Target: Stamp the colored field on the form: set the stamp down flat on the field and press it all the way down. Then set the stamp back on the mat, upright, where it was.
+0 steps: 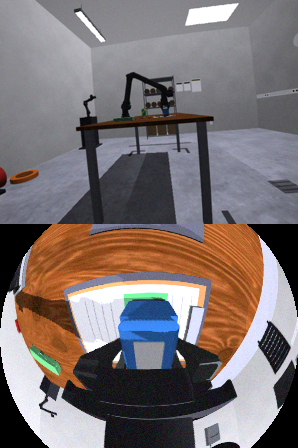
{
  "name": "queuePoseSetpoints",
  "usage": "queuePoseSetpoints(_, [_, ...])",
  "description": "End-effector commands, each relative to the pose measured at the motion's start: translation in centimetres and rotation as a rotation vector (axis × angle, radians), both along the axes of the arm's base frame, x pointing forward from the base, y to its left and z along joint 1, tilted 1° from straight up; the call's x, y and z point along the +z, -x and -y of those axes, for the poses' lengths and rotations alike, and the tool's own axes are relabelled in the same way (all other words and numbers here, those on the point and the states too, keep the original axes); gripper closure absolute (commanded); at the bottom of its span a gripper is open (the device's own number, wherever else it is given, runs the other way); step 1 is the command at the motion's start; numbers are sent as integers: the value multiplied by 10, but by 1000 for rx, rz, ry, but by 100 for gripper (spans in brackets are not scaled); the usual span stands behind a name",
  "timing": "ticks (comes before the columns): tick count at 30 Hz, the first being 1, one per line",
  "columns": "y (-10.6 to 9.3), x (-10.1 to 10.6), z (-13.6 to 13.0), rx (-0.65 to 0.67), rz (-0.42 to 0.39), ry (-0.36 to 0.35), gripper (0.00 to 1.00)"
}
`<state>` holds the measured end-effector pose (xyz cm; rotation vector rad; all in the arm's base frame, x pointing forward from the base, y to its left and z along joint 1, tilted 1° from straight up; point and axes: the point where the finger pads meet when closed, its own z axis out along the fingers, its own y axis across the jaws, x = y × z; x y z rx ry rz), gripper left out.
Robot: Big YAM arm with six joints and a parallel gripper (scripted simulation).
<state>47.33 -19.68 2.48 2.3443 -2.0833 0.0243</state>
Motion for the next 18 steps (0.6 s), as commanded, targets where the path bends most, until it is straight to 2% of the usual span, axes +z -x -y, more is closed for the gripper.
queuePoseSetpoints(1, [-12, -4, 4, 10, -6, -2, 67])
queuePoseSetpoints(5, [-9, 5, 2, 10, -15, -6, 67])
queuePoseSetpoints(8, [-15, 35, 4, 10, 26, 11, 67])
queuePoseSetpoints(10, [-13, 23, 3, 10, -5, -2, 67])
queuePoseSetpoints(12, [-13, 23, 3, 10, -5, -2, 67])
queuePoseSetpoints(13, [5, 10, -4, 10, -46, -19, 67])
queuePoseSetpoints(14, [1, 16, -3, 10, -36, -14, 67])
queuePoseSetpoints(16, [-12, 40, 3, 10, 13, 6, 67])
queuePoseSetpoints(18, [-17, 52, 4, 10, 34, 14, 67])
